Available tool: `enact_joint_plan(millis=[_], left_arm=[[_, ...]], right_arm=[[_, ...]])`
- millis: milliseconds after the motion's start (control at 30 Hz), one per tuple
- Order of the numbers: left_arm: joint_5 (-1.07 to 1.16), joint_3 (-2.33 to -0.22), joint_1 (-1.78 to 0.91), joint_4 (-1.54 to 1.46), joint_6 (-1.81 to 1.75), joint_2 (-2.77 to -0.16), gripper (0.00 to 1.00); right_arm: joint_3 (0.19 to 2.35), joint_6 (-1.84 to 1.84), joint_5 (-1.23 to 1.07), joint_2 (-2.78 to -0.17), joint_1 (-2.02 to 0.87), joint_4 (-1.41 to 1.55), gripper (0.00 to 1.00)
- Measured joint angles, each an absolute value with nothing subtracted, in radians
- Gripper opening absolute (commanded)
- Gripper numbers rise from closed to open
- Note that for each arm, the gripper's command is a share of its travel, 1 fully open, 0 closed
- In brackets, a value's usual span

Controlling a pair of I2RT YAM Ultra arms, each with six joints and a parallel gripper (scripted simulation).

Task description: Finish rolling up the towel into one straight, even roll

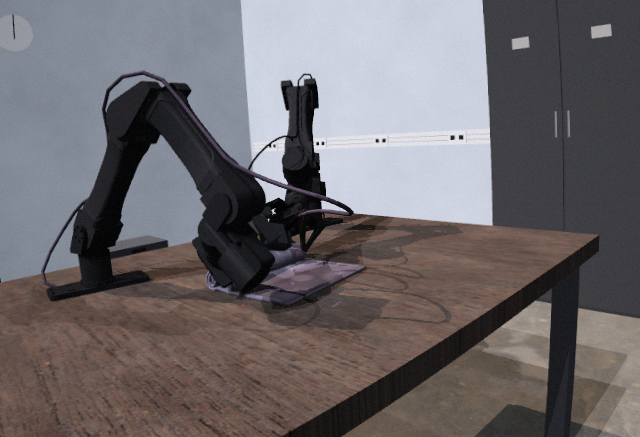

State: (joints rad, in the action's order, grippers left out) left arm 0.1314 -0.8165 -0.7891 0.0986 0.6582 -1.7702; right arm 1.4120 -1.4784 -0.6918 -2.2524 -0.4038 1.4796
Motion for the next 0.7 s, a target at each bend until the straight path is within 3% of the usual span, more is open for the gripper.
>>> enact_joint_plan(millis=[167, 467, 533, 633, 700], left_arm=[[0.132, -0.817, -0.790, 0.106, 0.658, -1.773, 0.98], [0.132, -0.830, -0.796, 0.105, 0.658, -1.781, 0.60], [0.132, -0.830, -0.796, 0.105, 0.658, -1.781, 0.60], [0.132, -0.830, -0.796, 0.105, 0.658, -1.782, 0.47], [0.132, -0.830, -0.796, 0.105, 0.658, -1.782, 0.45]], right_arm=[[1.412, -1.478, -0.692, -2.252, -0.404, 1.480, 0.27], [1.412, -1.478, -0.691, -2.252, -0.404, 1.480, 0.27], [1.412, -1.478, -0.691, -2.252, -0.404, 1.480, 0.27], [1.412, -1.478, -0.691, -2.252, -0.404, 1.480, 0.27], [1.412, -1.478, -0.691, -2.252, -0.404, 1.480, 0.27]])
